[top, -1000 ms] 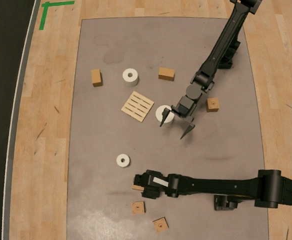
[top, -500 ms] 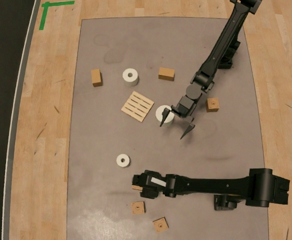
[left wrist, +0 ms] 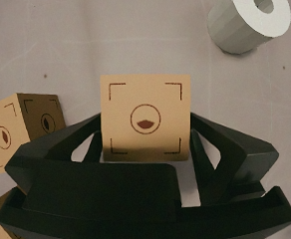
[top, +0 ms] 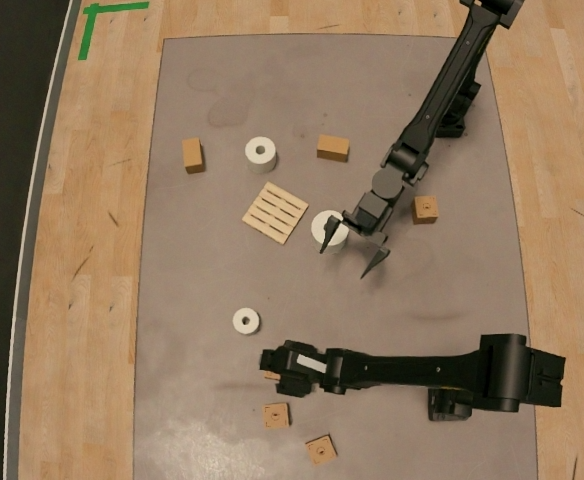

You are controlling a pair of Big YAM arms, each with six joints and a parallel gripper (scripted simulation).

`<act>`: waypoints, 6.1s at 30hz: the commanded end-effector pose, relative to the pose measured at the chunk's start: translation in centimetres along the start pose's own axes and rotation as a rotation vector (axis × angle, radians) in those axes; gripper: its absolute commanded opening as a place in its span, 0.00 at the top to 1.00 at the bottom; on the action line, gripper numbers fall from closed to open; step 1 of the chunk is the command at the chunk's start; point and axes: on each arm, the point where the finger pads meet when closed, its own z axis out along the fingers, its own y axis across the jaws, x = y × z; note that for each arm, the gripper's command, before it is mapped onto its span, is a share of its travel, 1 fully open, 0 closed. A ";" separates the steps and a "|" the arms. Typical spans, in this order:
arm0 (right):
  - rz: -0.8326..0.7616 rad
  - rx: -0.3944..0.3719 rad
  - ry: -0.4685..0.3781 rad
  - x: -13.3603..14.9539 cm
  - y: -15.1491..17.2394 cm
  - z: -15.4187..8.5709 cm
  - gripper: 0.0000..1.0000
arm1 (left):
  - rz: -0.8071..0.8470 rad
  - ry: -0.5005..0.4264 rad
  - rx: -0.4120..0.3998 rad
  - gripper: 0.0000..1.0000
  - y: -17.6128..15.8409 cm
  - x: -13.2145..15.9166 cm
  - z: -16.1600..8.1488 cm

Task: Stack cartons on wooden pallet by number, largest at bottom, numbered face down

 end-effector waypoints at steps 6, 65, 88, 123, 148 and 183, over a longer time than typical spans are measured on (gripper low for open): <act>0.000 0.010 -0.037 -1.9 -0.5 0.0 0.00 | -0.002 -0.047 0.002 0.21 0.0 -2.7 0.4; 0.050 0.167 -0.002 -1.6 -7.7 -13.0 0.00 | -0.002 -0.026 0.002 0.50 0.0 -4.2 -6.5; 0.122 0.413 -0.029 5.3 -12.4 -28.8 0.00 | -0.075 -0.006 0.017 0.50 -2.8 -6.5 -5.9; 0.120 0.411 -0.034 5.3 -12.3 -28.7 0.00 | -0.012 -0.025 0.021 0.50 -38.3 -11.7 -3.5; 0.120 0.411 -0.034 5.3 -12.3 -28.7 0.00 | 0.000 -0.002 0.006 0.50 -38.4 -9.8 -0.7; 0.120 0.411 -0.034 5.3 -12.3 -28.7 0.00 | -0.006 -0.012 0.014 0.50 -38.2 -7.9 1.5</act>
